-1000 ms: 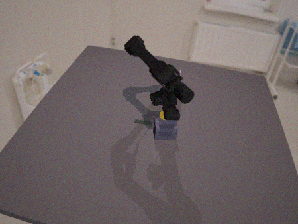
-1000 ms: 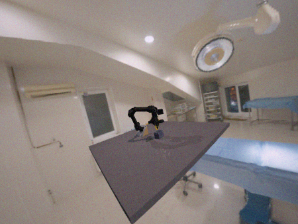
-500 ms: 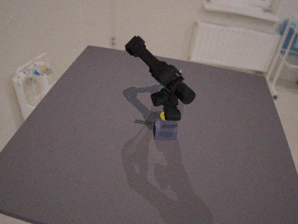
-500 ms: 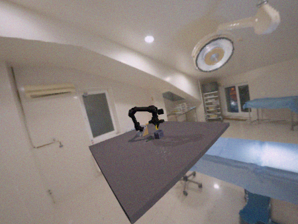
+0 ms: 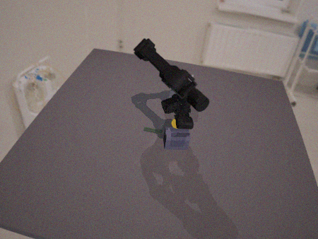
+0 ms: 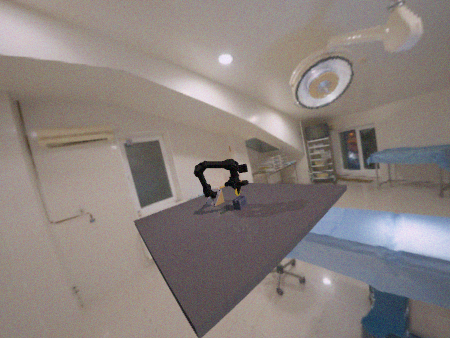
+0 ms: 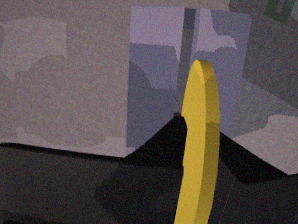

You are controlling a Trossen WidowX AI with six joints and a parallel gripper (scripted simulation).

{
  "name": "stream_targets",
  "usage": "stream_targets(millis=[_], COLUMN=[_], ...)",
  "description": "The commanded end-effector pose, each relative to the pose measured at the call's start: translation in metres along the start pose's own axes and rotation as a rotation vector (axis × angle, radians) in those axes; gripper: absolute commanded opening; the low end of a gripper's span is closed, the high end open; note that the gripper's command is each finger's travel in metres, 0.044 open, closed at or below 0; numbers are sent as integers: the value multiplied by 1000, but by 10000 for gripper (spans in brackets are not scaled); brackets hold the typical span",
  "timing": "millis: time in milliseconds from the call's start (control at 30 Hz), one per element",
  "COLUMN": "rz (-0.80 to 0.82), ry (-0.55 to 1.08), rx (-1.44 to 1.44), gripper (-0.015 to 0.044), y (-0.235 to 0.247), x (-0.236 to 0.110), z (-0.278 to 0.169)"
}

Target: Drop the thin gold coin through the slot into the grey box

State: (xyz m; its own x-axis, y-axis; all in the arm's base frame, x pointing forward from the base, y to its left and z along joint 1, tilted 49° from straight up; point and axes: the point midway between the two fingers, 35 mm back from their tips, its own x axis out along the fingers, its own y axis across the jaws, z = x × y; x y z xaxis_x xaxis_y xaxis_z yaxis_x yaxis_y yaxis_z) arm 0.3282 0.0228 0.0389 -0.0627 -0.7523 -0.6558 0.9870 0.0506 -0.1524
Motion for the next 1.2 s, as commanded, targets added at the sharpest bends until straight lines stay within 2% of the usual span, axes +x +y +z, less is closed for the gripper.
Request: stream_targets(millis=[0,967,1167], rz=[1,1,-1], ry=[0,0,4], rx=[-2,-6,-1], gripper=[0,0,157], y=[0,0,0], x=[2,19,17], z=[0,0,-1])
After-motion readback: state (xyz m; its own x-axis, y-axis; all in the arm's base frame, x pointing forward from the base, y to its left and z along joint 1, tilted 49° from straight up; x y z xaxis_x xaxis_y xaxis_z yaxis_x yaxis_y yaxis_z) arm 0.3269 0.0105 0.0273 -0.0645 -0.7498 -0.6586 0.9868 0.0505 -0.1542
